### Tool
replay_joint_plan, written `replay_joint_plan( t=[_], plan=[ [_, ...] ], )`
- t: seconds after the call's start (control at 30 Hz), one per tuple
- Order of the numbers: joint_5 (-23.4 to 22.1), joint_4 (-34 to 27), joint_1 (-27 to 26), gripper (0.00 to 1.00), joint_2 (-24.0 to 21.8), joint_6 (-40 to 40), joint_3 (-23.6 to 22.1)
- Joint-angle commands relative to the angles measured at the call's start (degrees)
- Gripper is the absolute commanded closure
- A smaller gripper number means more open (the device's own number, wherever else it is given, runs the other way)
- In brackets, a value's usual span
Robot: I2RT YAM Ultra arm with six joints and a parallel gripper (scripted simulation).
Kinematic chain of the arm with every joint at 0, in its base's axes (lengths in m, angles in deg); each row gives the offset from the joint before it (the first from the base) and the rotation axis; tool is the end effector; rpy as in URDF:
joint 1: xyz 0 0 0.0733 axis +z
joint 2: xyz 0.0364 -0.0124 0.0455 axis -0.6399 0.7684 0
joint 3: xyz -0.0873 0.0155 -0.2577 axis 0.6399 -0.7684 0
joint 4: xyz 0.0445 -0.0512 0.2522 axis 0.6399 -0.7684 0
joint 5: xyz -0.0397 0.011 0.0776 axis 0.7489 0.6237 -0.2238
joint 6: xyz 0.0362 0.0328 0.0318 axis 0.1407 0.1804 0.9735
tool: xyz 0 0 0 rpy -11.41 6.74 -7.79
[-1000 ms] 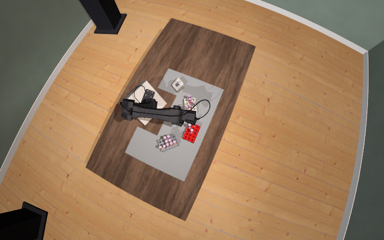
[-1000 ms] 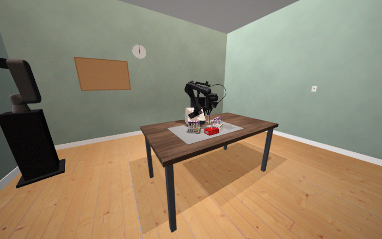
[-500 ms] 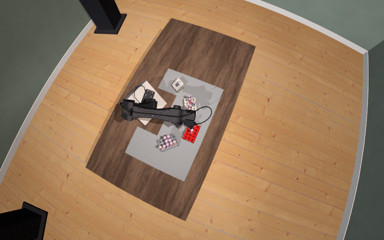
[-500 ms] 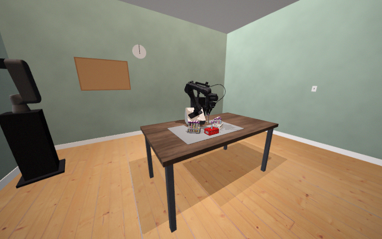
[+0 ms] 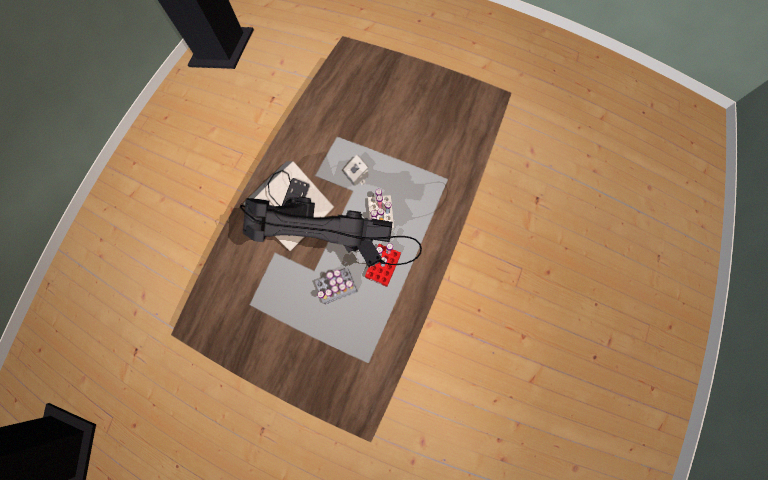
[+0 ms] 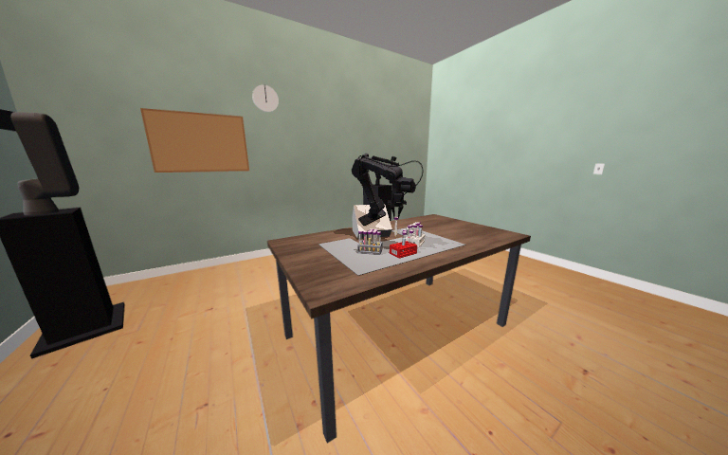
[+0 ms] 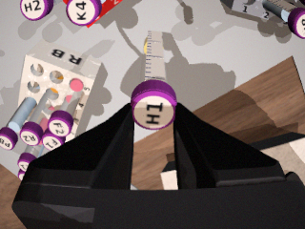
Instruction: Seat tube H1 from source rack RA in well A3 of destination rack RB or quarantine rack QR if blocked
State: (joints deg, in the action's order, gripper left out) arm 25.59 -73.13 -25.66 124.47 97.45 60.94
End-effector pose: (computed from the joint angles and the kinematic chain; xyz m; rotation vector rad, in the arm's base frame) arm 0.1214 0.0148 0.3287 0.9004 2.3227 -0.0645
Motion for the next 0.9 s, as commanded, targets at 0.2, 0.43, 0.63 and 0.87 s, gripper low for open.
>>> replay_joint_plan(
  t=[0.2, 0.43, 0.63, 0.87],
  plan=[
    [-1.6, 1.4, -5.6, 1.0, -2.4, 3.0, 2.5],
    [-7.1, 3.0, -17.2, 1.0, -3.2, -7.1, 3.4],
    [-11.9, 3.8, -25.0, 1.0, -3.0, -13.5, 4.2],
    [-16.8, 4.3, -31.2, 1.0, 0.9, -18.1, 6.1]
  ],
)
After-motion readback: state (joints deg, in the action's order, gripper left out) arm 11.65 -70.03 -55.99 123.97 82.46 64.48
